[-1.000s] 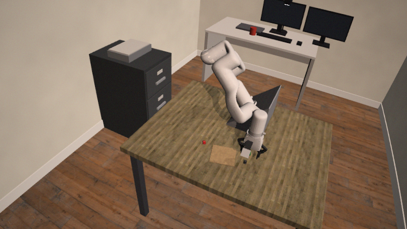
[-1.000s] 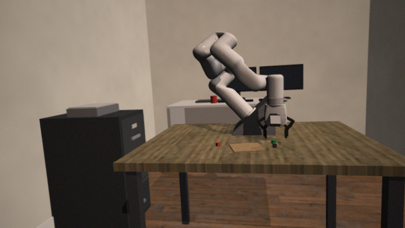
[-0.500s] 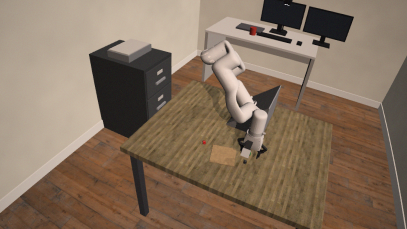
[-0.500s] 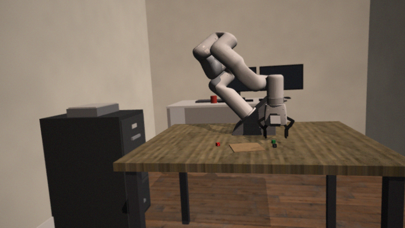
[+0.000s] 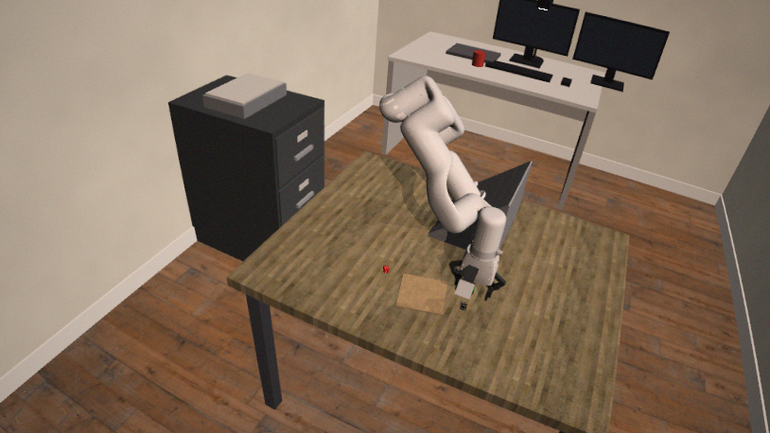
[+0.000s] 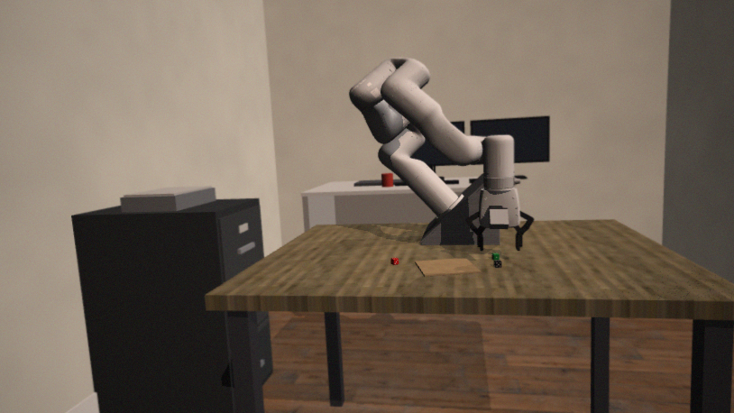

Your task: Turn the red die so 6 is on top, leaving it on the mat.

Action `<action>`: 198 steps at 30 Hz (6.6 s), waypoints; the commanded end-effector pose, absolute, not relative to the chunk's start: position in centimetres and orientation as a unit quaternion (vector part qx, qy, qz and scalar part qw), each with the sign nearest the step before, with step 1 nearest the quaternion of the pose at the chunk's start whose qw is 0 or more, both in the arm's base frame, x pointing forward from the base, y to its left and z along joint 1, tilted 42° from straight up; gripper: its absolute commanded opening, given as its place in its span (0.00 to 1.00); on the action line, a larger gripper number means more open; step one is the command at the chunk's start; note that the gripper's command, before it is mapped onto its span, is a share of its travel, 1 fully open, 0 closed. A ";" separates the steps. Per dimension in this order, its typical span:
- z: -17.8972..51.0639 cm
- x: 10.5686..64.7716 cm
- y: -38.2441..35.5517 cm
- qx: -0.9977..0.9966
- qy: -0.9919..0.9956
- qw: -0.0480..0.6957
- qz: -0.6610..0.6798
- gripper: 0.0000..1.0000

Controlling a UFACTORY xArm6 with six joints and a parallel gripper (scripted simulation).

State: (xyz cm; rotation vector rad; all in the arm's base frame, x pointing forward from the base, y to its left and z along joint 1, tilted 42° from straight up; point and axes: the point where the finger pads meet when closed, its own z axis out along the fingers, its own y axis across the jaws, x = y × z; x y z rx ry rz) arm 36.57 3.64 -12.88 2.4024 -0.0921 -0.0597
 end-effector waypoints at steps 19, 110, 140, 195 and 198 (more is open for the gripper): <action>-7.6 37.2 8.4 0.932 -0.036 0.359 -0.022 1.00; 12.4 36.8 -10.6 0.920 -0.152 0.360 0.024 1.00; 11.2 36.6 -11.6 0.888 0.285 0.332 -0.143 1.00; 9.1 36.1 -13.1 0.435 0.825 0.136 -0.333 1.00; 9.1 36.1 -13.1 0.431 0.828 0.134 -0.334 1.00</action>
